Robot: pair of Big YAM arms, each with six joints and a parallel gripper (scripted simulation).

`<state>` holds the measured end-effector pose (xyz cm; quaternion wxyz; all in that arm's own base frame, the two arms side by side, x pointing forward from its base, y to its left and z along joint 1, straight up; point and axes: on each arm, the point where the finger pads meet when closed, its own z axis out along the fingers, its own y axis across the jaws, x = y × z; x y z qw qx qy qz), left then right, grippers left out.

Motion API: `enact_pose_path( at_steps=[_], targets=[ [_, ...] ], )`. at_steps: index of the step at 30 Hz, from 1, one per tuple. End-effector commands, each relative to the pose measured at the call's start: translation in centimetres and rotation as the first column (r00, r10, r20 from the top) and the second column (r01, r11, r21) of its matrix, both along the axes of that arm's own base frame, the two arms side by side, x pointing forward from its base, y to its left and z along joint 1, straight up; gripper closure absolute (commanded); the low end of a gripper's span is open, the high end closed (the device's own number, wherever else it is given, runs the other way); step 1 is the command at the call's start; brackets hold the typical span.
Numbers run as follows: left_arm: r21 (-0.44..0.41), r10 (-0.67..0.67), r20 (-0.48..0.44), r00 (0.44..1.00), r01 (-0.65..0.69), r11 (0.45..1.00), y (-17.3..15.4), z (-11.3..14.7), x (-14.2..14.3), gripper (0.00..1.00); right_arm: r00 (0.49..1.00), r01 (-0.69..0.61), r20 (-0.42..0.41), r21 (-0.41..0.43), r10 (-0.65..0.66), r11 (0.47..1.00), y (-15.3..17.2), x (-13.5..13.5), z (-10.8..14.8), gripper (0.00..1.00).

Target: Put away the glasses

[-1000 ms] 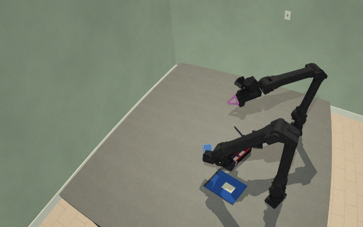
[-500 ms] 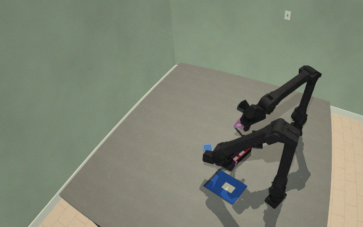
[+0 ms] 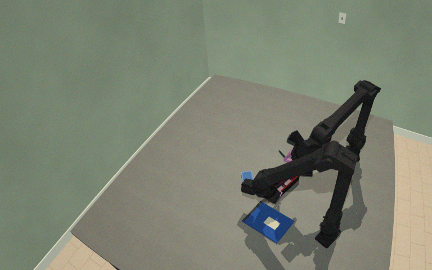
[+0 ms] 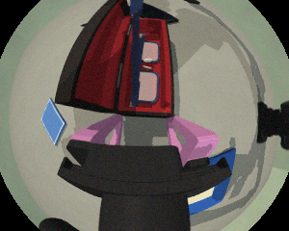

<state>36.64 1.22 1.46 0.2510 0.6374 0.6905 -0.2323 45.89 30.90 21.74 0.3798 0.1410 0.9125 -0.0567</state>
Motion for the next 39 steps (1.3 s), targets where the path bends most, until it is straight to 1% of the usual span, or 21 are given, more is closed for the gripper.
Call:
enact_pose_path(
  at_steps=[1,2,3,5,7,8,9,10,12,13,14,21,22,23,24,27,29,30,31,32,39],
  targets=[
    [0.009,0.009,0.028,1.000,-0.009,1.000,0.5,1.2,0.5,0.43,0.999,-0.032,0.043,0.039,0.030,0.999,2.4,0.9,2.5,1.00],
    [0.009,0.009,0.028,1.000,-0.009,1.000,0.5,1.2,0.5,0.43,0.999,-0.032,0.026,0.023,0.031,0.999,2.0,0.5,1.5,1.00],
    [0.009,0.009,0.028,1.000,-0.009,1.000,0.5,1.2,0.5,0.43,0.999,-0.032,-0.003,-0.006,0.032,0.999,1.2,-0.3,-0.2,1.00],
    [0.009,0.009,0.028,1.000,-0.009,1.000,0.5,1.2,0.5,0.43,0.999,-0.032,0.004,0.000,0.032,0.999,1.3,-0.2,0.2,1.00],
    [0.009,0.009,0.028,1.000,-0.009,1.000,0.5,1.2,0.5,0.43,1.000,-0.009,0.011,0.008,0.009,1.000,0.0,0.0,0.8,1.00],
    [0.009,0.009,0.028,1.000,-0.009,1.000,0.5,1.2,0.5,0.43,1.000,-0.009,0.022,0.019,0.008,1.000,0.5,0.5,1.6,1.00],
    [0.009,0.009,0.028,1.000,-0.009,1.000,0.5,1.2,0.5,0.43,1.000,-0.013,0.004,0.001,0.013,1.000,0.5,0.1,-0.4,1.00],
    [0.009,0.009,0.028,1.000,-0.009,1.000,0.5,1.2,0.5,0.43,1.000,-0.014,0.002,0.000,0.014,1.000,0.6,0.1,-0.8,1.00],
    [0.009,0.009,0.028,1.000,-0.009,1.000,0.5,1.2,0.5,0.43,1.000,-0.014,0.002,0.000,0.014,1.000,0.6,0.1,-0.8,1.00],
    [0.009,0.009,0.028,1.000,-0.009,1.000,0.5,1.2,0.5,0.43,1.000,-0.012,0.016,0.016,0.012,1.000,0.9,0.4,0.0,1.00],
    [0.009,0.009,0.028,1.000,-0.009,1.000,0.5,1.2,0.5,0.43,1.000,-0.010,0.002,0.001,0.010,1.000,0.5,0.1,-1.2,1.00],
    [0.009,0.009,0.028,1.000,-0.009,1.000,0.5,1.2,0.5,0.43,1.000,0.002,0.005,0.008,-0.002,1.000,0.2,0.3,-2.4,1.00],
    [0.009,0.009,0.028,1.000,-0.009,1.000,0.5,1.2,0.5,0.43,1.000,0.002,0.015,0.018,-0.002,1.000,0.6,0.6,-1.7,1.00],
    [0.009,0.009,0.028,1.000,-0.009,1.000,0.5,1.2,0.5,0.43,1.000,0.004,0.005,0.009,-0.004,1.000,0.2,0.3,-2.6,1.00],
    [0.009,0.009,0.028,1.000,-0.009,1.000,0.5,1.2,0.5,0.43,1.000,0.005,0.012,0.016,-0.005,1.000,0.2,0.3,-2.3,1.00],
    [0.009,0.009,0.028,1.000,-0.009,1.000,0.5,1.2,0.5,0.43,1.000,0.006,0.006,0.012,-0.006,1.000,0.2,0.3,-3.3,1.00],
    [0.009,0.009,0.028,1.000,-0.009,1.000,0.5,1.2,0.5,0.43,1.000,0.006,0.006,0.012,-0.006,1.000,0.2,0.3,-3.3,1.00],
    [0.009,0.009,0.028,1.000,-0.009,1.000,0.5,1.2,0.5,0.43,0.999,-0.005,0.036,0.038,0.004,0.999,1.1,0.8,-1.1,1.00],
    [0.009,0.009,0.028,1.000,-0.009,1.000,0.5,1.2,0.5,0.43,0.999,0.005,0.032,0.037,-0.006,0.999,0.8,1.0,-1.8,1.00],
    [0.009,0.009,0.028,1.000,-0.009,1.000,0.5,1.2,0.5,0.43,1.000,0.007,0.006,0.011,-0.007,1.000,0.1,0.3,-3.8,1.00],
    [0.009,0.009,0.028,1.000,-0.009,1.000,0.5,1.2,0.5,0.43,1.000,0.008,0.006,0.012,-0.008,1.000,0.1,0.3,-5.0,1.00]
  ],
)
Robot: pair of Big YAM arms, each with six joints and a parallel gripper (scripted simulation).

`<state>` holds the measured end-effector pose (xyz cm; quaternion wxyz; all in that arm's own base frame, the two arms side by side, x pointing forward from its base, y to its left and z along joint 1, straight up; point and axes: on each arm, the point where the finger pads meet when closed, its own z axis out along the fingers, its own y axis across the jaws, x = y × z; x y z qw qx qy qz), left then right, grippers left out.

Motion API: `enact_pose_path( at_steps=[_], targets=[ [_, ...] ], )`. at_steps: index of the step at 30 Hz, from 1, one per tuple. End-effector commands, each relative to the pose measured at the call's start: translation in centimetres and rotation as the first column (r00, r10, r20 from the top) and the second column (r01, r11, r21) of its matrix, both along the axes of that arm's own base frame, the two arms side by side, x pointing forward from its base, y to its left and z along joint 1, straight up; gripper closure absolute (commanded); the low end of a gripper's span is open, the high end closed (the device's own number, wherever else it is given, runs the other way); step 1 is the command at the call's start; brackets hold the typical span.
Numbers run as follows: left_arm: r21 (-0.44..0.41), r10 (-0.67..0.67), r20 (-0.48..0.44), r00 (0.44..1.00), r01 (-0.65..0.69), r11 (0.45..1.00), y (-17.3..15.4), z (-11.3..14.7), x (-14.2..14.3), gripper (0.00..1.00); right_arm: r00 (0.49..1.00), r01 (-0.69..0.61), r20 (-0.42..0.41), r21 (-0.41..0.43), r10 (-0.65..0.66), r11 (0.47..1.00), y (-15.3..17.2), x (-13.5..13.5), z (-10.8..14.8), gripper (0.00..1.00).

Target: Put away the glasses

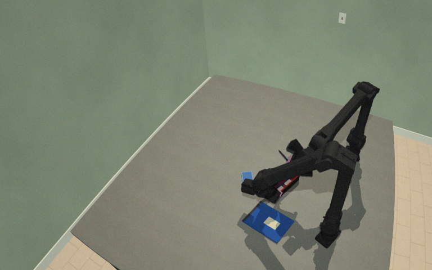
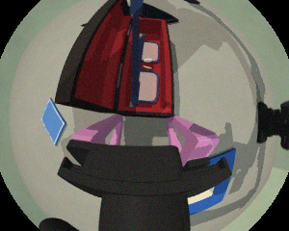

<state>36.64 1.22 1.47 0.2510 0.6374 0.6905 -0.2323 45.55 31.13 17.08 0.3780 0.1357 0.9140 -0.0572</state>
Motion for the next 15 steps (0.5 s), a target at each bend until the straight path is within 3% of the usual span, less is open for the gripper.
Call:
enact_pose_path(
  at_steps=[1,8,10,15],
  targets=[
    [0.009,0.009,0.028,1.000,-0.009,1.000,0.5,1.2,0.5,0.43,1.000,0.019,0.012,0.017,-0.019,1.000,-0.1,0.7,-0.5,1.00],
    [0.009,0.009,0.028,1.000,-0.009,1.000,0.5,1.2,0.5,0.43,0.999,0.008,0.032,0.034,-0.009,0.999,0.8,1.1,0.1,1.00],
    [0.009,0.009,0.028,1.000,-0.009,1.000,0.5,1.2,0.5,0.43,1.000,0.018,0.011,0.015,-0.019,1.000,-0.2,0.7,-1.8,1.00],
    [0.009,0.009,0.028,1.000,-0.009,1.000,0.5,1.2,0.5,0.43,1.000,0.023,0.014,0.028,-0.024,0.999,0.1,0.9,-0.6,1.00]
  ],
)
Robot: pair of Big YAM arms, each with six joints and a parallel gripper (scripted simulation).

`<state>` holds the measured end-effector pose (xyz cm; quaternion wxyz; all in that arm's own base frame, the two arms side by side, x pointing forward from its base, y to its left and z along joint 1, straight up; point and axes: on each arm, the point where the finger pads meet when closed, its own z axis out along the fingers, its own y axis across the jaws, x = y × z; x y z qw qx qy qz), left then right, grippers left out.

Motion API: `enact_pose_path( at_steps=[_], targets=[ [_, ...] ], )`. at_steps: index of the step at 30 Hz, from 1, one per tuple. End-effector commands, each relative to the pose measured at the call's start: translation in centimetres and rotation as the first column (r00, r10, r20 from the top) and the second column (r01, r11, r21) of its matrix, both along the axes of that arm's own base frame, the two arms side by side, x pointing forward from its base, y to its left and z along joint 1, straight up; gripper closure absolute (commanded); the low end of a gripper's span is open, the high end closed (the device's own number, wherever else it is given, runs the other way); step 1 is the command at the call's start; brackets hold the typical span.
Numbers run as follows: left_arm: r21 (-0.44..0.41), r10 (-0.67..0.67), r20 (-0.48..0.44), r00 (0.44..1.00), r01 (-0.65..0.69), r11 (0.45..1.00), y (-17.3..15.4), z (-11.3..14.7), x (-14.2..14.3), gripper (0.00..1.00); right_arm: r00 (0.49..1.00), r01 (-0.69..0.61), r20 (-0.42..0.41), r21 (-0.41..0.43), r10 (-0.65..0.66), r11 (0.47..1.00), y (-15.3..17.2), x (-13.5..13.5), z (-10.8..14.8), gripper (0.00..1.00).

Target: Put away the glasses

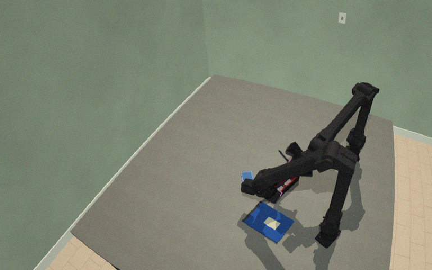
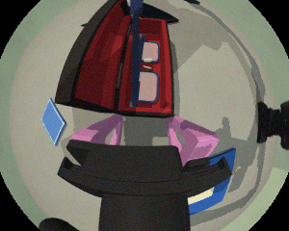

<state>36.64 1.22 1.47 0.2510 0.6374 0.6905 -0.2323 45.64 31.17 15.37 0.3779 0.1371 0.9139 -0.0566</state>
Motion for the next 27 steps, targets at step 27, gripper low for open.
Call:
enact_pose_path(
  at_steps=[27],
  targets=[
    [0.010,0.004,0.041,0.999,-0.005,1.000,0.4,1.4,1.0,0.43,0.991,0.119,-0.060,0.060,-0.116,0.991,-0.2,0.2,-0.5,1.00]
  ],
)
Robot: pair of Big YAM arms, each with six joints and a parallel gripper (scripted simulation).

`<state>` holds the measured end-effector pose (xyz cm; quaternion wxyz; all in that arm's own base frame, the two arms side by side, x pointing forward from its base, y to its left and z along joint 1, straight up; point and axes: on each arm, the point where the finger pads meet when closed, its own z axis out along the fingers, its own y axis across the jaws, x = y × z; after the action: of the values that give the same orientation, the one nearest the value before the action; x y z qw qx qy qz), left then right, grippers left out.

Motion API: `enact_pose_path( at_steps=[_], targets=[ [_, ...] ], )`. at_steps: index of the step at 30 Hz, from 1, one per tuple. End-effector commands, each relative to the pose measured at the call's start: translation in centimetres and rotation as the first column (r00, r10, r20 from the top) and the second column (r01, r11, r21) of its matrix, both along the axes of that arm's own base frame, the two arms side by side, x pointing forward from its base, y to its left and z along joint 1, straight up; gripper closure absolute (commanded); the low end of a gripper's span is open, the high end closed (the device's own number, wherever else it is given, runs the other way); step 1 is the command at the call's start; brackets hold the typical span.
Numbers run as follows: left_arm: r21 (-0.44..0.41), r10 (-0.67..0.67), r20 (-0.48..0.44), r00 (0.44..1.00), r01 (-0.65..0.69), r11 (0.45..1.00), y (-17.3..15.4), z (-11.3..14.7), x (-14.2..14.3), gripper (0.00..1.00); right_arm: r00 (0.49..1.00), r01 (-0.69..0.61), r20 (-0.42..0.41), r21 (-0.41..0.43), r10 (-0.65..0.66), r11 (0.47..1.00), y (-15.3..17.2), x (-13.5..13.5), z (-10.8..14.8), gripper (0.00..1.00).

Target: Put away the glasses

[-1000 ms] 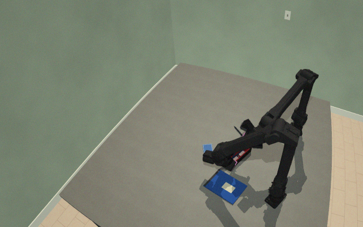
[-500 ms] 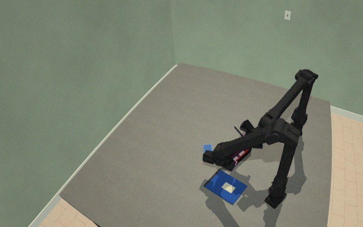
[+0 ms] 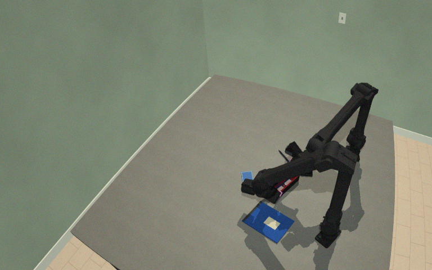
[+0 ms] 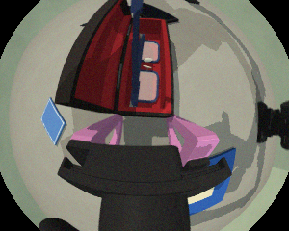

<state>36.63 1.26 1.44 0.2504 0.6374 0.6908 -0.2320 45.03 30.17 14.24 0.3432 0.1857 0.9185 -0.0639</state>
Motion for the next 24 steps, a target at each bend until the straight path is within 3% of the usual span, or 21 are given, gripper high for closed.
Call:
enact_pose_path(
  at_steps=[1,4,18,21,24],
  targets=[
    [0.005,0.007,0.030,1.000,-0.007,1.000,0.3,1.3,0.6,0.43,0.999,0.032,0.017,0.045,-0.033,0.998,1.0,1.5,1.4,1.00],
    [0.005,0.007,0.030,1.000,-0.007,1.000,0.3,1.3,0.6,0.43,0.999,0.050,-0.010,0.035,-0.049,0.998,0.3,0.9,0.1,1.00],
    [0.005,0.000,0.030,1.000,0.000,1.000,0.1,1.3,0.6,0.43,0.993,0.109,-0.048,0.065,-0.106,0.992,0.3,1.0,-0.4,1.00],
    [0.005,0.000,0.030,1.000,0.000,1.000,0.1,1.3,0.6,0.43,0.990,0.123,-0.076,0.047,-0.120,0.991,-0.4,0.2,-1.8,1.00],
    [0.005,0.000,0.030,1.000,0.000,1.000,0.1,1.3,0.6,0.43,0.988,0.138,-0.071,0.070,-0.134,0.988,0.0,0.7,-1.1,1.00]
  ],
)
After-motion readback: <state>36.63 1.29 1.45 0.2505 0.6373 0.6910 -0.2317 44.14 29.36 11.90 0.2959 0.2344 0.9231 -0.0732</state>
